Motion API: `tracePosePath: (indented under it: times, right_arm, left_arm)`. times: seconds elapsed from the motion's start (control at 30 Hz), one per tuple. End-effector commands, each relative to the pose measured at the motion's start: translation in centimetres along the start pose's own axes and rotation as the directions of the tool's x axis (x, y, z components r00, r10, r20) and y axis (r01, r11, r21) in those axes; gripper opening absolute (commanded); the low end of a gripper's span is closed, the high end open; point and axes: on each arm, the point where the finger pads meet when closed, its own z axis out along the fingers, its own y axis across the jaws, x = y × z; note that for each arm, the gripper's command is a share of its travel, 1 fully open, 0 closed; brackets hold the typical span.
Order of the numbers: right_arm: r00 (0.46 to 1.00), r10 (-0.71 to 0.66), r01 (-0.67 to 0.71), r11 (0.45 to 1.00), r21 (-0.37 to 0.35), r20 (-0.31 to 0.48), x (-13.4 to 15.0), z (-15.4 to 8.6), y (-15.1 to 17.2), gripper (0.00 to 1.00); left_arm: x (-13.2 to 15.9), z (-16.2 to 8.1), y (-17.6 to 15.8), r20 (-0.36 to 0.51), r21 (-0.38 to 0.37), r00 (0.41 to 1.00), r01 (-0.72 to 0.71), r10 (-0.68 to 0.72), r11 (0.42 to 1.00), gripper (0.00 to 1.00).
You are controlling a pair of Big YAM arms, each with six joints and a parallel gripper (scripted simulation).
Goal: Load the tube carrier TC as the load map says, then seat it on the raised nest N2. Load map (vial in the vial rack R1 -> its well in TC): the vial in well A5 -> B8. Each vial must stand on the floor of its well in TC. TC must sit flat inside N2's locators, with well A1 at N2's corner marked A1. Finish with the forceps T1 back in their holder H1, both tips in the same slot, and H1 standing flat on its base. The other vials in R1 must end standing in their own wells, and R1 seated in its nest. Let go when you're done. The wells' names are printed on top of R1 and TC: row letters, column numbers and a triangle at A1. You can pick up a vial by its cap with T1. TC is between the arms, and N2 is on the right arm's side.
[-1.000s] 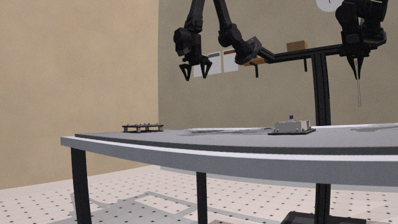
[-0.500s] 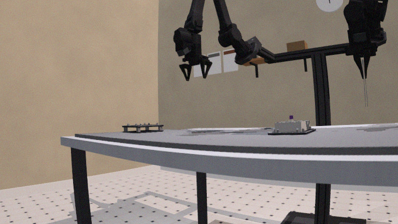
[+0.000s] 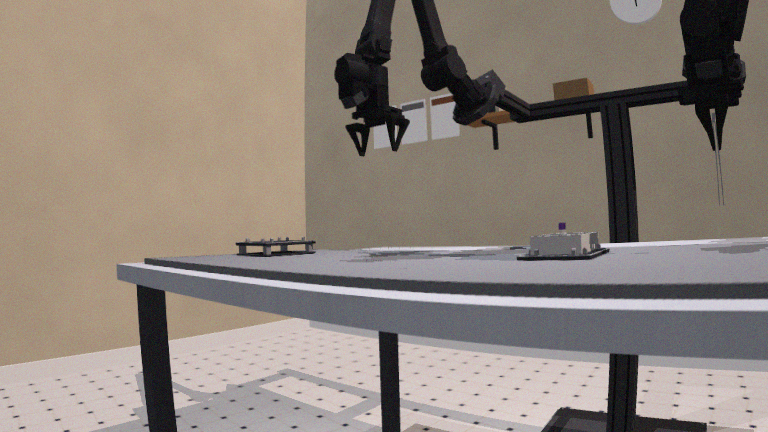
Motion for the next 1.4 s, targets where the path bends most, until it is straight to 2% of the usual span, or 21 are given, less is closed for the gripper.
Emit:
tracePosePath:
  times: [0.0,0.97,1.0,1.13,1.37]
  right_arm:
    - [1.000,-0.013,0.013,1.000,0.001,0.017,-0.8,-0.3,-0.1,1.00]
    - [1.000,-0.013,0.013,1.000,0.001,0.017,-0.8,-0.3,-0.1,1.00]
    - [1.000,-0.013,0.013,1.000,0.001,0.017,-0.8,-0.3,-0.1,1.00]
    - [1.000,-0.013,0.013,1.000,0.001,0.017,-0.8,-0.3,-0.1,1.00]
    - [1.000,-0.013,0.013,1.000,0.001,0.017,-0.8,-0.3,-0.1,1.00]
  left_arm:
    - [-0.2,-0.4,1.1,0.005,-0.007,1.000,-0.009,0.009,1.000,0.07]
    - [-0.8,-0.6,5.3,0.013,-0.009,1.000,-0.008,0.008,1.000,0.07]
    - [-0.2,0.0,5.0,-0.008,-0.003,1.000,-0.017,0.017,1.000,0.07]
    - [-1.1,-0.6,6.1,0.019,-0.009,1.000,-0.007,0.007,1.000,0.07]
    - [-1.2,-0.4,7.2,0.010,-0.009,1.000,-0.010,0.010,1.000,0.07]
